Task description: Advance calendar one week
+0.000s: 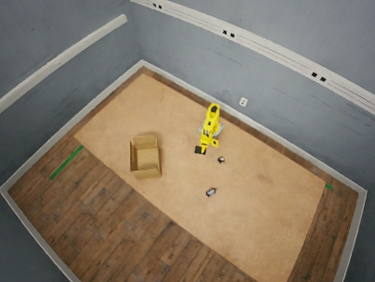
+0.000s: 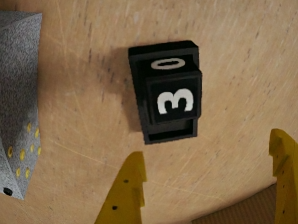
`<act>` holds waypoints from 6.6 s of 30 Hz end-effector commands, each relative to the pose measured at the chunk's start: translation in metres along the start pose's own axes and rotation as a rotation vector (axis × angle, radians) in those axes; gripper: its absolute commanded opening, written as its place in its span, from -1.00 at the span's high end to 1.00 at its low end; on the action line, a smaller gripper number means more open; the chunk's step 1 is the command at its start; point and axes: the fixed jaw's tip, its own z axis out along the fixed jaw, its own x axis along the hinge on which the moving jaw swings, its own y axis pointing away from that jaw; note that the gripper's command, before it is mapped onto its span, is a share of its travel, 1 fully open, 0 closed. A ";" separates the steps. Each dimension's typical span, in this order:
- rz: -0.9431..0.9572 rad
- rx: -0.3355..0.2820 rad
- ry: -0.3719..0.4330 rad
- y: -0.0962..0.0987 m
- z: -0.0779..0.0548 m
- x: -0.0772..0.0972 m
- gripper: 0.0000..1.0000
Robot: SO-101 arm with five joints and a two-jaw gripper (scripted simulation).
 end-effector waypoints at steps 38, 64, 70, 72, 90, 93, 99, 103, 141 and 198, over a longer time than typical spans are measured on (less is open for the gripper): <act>0.006 0.257 0.037 -0.019 -0.035 0.004 0.29; 0.012 0.505 0.070 -0.032 -0.066 0.005 0.30; 0.041 0.507 0.050 -0.035 -0.067 0.001 0.30; 0.057 0.508 0.039 -0.037 -0.068 -0.001 0.30; 0.287 0.494 -0.122 -0.057 -0.077 -0.040 0.30; 0.328 0.487 -0.150 -0.061 -0.078 -0.047 0.30; 0.459 0.453 -0.236 -0.069 -0.081 -0.074 0.30; 0.547 0.422 -0.289 -0.073 -0.083 -0.093 0.30; 0.890 0.245 -0.456 -0.072 -0.081 -0.174 0.30; 0.913 0.009 0.001 -0.044 0.023 -0.151 0.30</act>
